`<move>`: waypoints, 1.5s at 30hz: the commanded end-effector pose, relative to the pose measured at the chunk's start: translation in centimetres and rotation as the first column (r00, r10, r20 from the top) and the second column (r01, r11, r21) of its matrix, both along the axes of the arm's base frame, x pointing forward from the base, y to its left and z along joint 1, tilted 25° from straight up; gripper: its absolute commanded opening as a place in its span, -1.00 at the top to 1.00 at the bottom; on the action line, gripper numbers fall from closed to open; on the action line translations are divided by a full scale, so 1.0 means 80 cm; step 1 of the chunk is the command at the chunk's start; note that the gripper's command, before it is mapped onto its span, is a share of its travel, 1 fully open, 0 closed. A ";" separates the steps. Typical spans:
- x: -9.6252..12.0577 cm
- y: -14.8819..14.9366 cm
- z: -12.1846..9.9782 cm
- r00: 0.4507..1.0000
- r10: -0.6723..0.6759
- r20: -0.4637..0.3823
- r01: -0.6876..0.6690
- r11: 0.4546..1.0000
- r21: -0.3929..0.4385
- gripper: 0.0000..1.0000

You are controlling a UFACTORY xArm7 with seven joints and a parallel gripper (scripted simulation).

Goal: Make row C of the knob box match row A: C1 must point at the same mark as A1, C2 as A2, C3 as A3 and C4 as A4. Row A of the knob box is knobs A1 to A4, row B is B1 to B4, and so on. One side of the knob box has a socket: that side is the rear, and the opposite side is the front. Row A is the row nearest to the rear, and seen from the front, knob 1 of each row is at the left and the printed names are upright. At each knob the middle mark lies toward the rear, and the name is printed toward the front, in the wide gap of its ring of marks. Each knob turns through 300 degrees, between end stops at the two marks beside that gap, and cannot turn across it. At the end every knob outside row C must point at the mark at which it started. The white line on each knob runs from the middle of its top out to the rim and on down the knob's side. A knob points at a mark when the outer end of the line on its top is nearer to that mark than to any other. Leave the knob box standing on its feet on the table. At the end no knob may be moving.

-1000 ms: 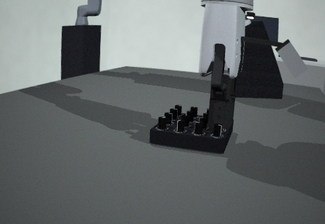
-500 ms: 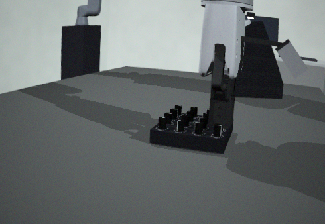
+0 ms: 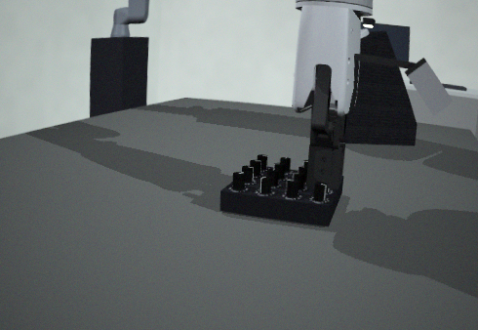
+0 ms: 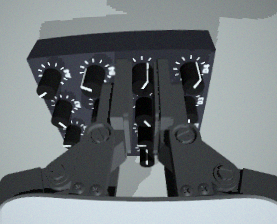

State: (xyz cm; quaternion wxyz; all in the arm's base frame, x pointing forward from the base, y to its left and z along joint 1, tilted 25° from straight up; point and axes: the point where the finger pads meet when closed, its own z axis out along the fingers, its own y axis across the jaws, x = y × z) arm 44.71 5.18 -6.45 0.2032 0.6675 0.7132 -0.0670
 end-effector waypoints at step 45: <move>0.001 0.001 0.001 0.988 0.145 -0.058 -0.147 0.989 -0.027 0.84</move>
